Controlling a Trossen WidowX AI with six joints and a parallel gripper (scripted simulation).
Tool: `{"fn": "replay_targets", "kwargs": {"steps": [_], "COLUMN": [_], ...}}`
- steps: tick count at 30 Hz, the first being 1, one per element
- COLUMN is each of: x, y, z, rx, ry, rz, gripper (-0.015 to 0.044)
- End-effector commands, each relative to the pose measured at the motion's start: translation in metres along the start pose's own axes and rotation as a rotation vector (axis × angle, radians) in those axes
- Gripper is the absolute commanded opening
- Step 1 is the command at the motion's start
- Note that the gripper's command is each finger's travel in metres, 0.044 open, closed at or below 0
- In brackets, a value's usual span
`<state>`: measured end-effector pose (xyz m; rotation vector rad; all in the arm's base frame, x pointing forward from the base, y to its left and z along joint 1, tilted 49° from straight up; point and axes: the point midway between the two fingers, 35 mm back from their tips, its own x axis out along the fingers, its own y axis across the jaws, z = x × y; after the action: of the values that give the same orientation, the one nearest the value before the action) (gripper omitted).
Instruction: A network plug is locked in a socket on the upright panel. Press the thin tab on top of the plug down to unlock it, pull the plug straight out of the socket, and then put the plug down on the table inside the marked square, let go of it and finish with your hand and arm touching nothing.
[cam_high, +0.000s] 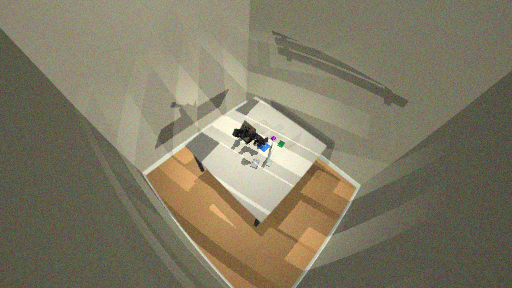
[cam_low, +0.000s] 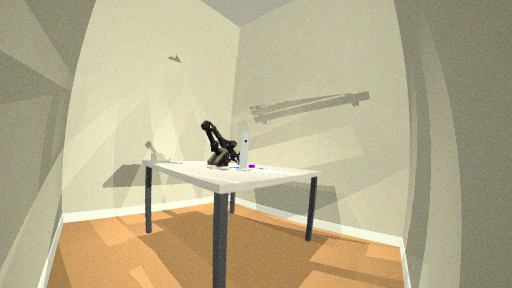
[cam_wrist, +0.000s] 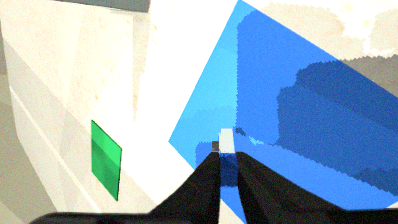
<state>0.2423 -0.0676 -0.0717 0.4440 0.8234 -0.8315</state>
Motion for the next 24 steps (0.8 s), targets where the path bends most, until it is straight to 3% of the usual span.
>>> {"fn": "replay_targets", "kwargs": {"steps": [1,24], "x": [0.0042,0.0081], "y": [-0.0055,-0.0089], "z": [-0.0027,0.0011], "rx": [-0.007,-0.004], "ry": [0.008,0.002], "rz": [-0.006,-0.005], "gripper": [0.0,0.0]}}
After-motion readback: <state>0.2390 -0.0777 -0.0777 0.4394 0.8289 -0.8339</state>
